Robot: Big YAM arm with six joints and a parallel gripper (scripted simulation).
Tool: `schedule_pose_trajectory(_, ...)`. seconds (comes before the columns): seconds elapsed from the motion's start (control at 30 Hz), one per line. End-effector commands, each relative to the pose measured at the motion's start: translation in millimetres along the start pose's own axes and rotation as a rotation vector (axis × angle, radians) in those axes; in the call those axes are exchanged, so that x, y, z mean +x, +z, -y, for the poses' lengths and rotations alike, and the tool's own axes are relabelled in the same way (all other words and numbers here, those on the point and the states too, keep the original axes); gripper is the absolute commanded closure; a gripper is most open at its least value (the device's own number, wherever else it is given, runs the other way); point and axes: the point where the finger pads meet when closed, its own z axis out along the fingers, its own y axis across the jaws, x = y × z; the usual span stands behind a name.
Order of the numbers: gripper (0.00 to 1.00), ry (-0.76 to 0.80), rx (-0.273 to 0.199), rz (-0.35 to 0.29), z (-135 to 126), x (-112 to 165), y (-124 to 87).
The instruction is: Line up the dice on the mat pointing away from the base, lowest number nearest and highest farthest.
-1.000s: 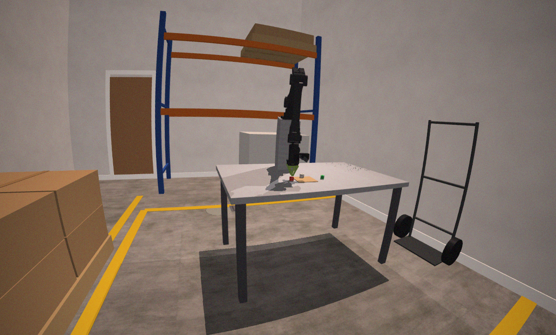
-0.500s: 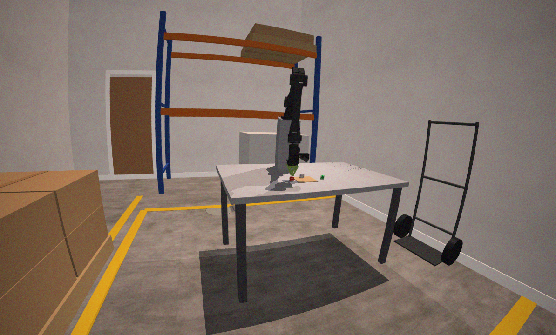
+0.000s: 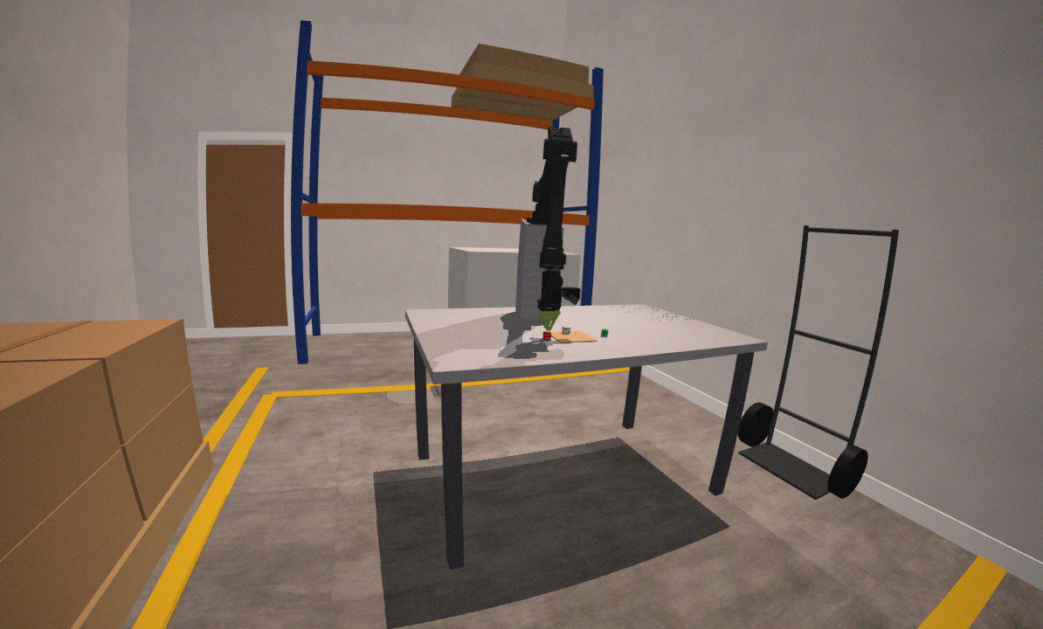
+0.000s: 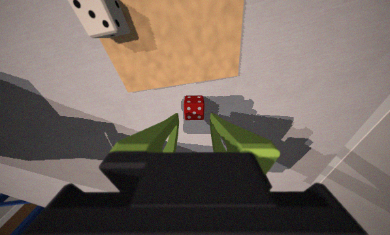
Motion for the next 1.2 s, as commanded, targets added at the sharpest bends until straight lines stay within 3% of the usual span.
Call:
schedule_pose_trajectory(0.0,0.61,0.0,-0.005,0.004,-6.8,2.9,5.4)
schedule_pose_trajectory(0.67,0.61,-0.001,0.002,0.004,-2.3,1.1,32.3)
schedule_pose_trajectory(1.17,0.61,0.0,-0.007,0.005,-7.1,0.3,35.9)
